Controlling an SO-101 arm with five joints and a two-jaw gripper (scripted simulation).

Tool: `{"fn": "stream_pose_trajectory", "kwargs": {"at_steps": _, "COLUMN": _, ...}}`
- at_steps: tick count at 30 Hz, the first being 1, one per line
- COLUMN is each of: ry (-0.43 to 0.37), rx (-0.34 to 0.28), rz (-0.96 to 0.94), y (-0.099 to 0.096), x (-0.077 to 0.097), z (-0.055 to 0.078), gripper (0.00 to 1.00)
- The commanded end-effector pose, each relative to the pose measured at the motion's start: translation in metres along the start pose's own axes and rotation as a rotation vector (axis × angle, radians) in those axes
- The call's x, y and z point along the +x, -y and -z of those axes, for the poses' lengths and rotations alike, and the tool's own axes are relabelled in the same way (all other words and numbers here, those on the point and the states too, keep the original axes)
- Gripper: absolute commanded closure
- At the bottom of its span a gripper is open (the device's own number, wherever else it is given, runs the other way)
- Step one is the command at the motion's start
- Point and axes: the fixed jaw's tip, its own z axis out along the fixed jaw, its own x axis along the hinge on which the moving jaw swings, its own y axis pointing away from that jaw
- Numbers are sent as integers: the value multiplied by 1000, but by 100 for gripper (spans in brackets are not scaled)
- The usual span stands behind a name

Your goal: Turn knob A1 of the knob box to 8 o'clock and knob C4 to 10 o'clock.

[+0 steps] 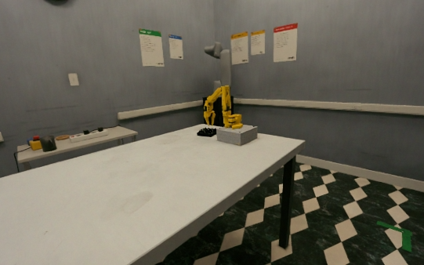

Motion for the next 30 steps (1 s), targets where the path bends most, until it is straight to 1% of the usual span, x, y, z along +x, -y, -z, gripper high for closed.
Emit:
{"fn": "stream_pose_trajectory", "kwargs": {"at_steps": 1, "ry": 5, "rx": -4, "rz": -54, "y": -1, "x": 1, "z": 1, "gripper": 90}}
{"fn": "stream_pose_trajectory", "kwargs": {"at_steps": 17, "ry": 5, "rx": -4, "rz": -186, "y": -1, "x": 1, "z": 1, "gripper": 90}}
{"fn": "stream_pose_trajectory", "kwargs": {"at_steps": 30, "ry": 5, "rx": -5, "rz": -224, "y": -1, "x": 1, "z": 1, "gripper": 90}}
